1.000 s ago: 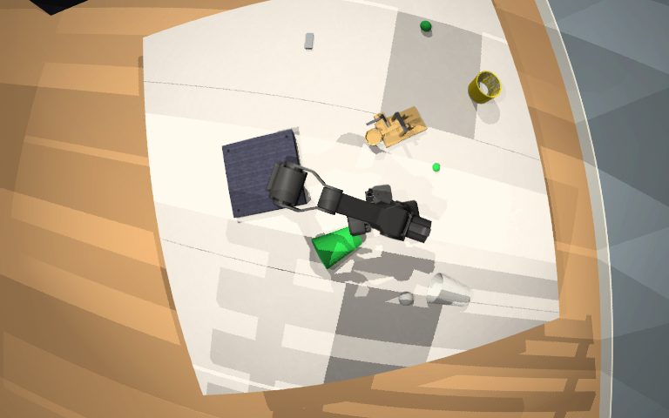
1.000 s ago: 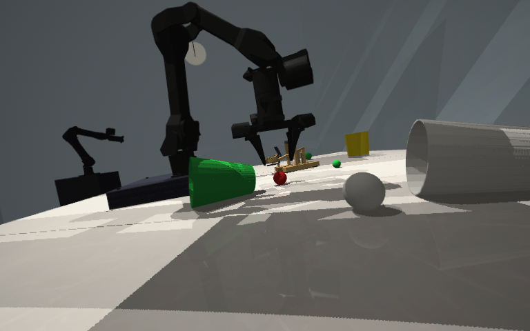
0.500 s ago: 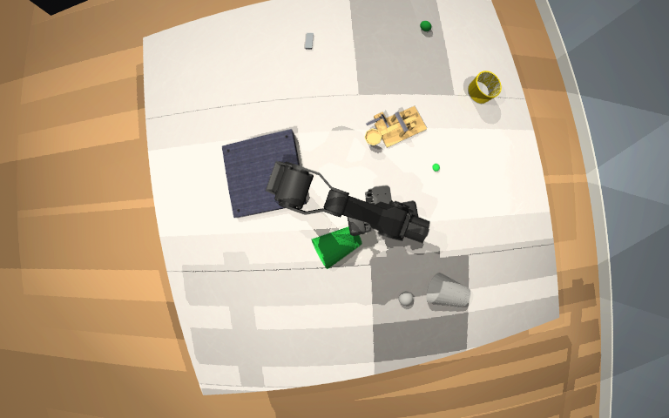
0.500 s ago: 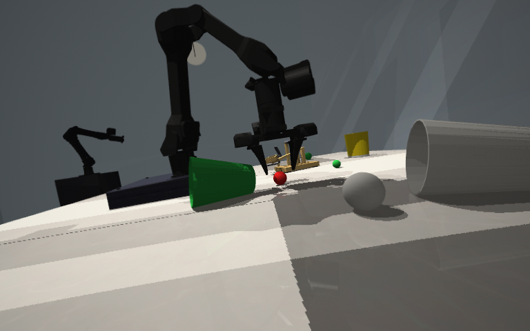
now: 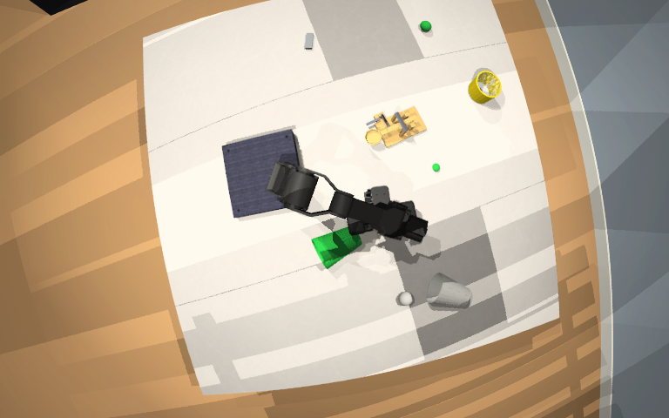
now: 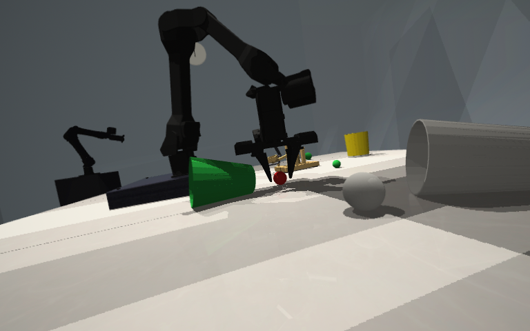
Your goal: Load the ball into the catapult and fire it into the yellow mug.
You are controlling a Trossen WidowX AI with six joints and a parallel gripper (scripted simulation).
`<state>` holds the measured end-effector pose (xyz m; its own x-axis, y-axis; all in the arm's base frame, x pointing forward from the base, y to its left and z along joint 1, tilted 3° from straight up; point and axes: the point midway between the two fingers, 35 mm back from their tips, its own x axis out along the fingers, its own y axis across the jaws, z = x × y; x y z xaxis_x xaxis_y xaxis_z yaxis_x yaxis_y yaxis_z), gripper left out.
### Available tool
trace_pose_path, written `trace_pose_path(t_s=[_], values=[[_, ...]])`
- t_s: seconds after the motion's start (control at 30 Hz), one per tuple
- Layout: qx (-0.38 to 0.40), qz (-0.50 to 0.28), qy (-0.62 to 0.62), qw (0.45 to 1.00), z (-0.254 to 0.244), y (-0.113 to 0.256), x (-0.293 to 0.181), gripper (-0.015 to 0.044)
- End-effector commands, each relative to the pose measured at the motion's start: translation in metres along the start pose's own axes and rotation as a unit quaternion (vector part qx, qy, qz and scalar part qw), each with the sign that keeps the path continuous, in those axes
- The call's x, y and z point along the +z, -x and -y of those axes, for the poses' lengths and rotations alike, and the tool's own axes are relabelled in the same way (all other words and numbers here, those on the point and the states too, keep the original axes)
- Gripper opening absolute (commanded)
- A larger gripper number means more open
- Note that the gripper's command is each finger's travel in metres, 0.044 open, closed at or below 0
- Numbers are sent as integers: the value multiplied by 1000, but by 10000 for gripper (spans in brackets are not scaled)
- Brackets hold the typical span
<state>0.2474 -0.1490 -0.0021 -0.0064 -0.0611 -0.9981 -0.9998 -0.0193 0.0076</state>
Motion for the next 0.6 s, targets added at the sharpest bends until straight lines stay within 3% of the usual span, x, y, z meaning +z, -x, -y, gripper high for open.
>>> trace_pose_path(t_s=[0.0,0.23,0.37,0.57], values=[[4,0,3,1000,-1,-2,0,136],[4,0,3,1000,-1,-2,0,89],[3,0,3,1000,1,6,-1,0],[3,0,3,1000,8,40,-4,0]])
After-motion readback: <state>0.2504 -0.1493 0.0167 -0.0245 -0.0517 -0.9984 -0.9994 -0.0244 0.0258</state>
